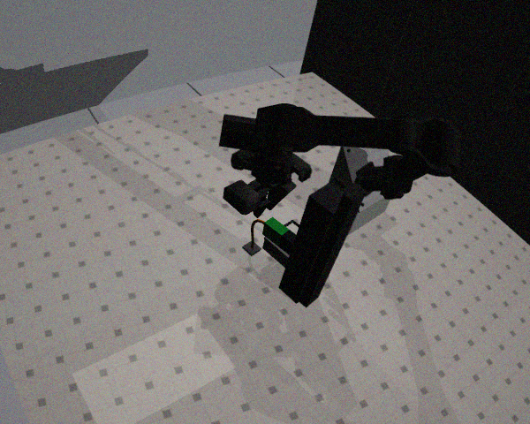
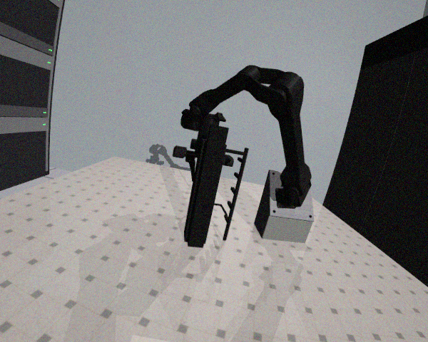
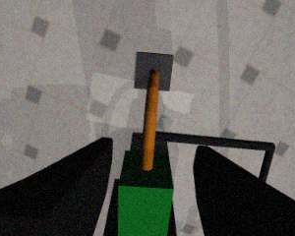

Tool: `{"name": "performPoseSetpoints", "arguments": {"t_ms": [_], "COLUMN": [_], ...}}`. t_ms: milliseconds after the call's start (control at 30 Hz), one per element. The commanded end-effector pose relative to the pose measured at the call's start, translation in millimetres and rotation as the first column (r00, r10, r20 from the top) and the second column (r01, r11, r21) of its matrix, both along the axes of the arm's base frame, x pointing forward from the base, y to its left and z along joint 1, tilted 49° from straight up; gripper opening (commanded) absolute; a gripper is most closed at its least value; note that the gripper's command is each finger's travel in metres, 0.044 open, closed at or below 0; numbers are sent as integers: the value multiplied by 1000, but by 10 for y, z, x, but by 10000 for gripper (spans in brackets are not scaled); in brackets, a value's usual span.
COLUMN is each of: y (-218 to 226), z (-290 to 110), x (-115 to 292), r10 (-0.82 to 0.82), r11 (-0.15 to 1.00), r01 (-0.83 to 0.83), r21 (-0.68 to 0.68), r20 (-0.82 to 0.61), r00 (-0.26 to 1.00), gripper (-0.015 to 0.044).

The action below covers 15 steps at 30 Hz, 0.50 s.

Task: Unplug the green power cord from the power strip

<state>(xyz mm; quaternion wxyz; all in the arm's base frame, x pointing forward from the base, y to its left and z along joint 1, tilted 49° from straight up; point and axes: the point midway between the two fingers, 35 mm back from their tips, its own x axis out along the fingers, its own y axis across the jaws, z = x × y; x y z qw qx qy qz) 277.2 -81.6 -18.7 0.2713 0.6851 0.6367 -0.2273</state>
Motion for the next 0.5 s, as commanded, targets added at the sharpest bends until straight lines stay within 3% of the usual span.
{"name": "performPoseSetpoints", "arguments": {"t_ms": [0, 467], "y": [10, 161], "z": [32, 200], "x": [1, -11], "r10": [4, 4], "r11": [1000, 1000], "r01": [-4, -4], "r21": [-3, -2], "r20": [4, 3], "r00": [1000, 1000], "gripper": [160, 160]}}
